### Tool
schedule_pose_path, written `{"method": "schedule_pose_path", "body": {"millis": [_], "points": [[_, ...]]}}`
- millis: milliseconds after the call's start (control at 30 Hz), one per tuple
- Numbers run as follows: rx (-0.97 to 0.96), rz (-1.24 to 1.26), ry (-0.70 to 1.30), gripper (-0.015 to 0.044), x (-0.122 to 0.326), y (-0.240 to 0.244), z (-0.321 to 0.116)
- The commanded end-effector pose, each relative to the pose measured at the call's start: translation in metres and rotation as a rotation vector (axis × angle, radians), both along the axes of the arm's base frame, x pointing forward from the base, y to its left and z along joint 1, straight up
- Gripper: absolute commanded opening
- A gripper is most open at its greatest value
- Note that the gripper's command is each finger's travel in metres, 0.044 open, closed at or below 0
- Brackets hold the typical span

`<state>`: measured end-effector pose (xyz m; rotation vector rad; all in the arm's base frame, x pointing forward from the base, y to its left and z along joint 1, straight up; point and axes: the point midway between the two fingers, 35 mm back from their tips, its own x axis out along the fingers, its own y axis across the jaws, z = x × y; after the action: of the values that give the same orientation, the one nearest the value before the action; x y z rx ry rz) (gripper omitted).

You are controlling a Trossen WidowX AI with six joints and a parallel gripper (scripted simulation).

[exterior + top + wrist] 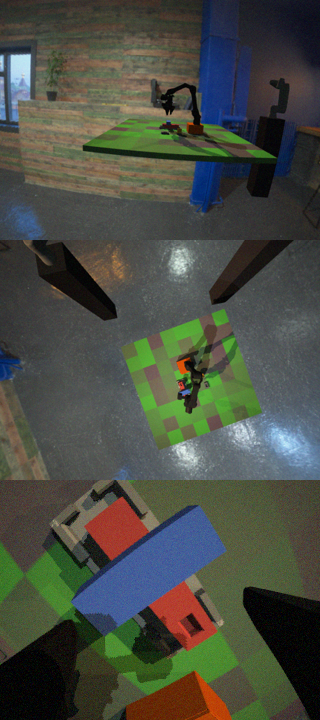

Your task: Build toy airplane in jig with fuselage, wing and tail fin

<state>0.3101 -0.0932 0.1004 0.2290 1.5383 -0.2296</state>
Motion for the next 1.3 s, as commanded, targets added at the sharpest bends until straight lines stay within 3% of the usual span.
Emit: {"method": "schedule_pose_path", "body": {"millis": [0,567,900,1267], "points": [[-0.011,0.572,-0.002,0.0440,0.002,-0.001,0.000],[-0.010,0.574,-0.002,0.0440,0.002,0.005,0.001],[-0.006,0.597,0.001,0.0440,-0.033,0.135,0.004],[0.012,0.575,0.002,0.0440,-0.131,0.242,-0.001]]}}
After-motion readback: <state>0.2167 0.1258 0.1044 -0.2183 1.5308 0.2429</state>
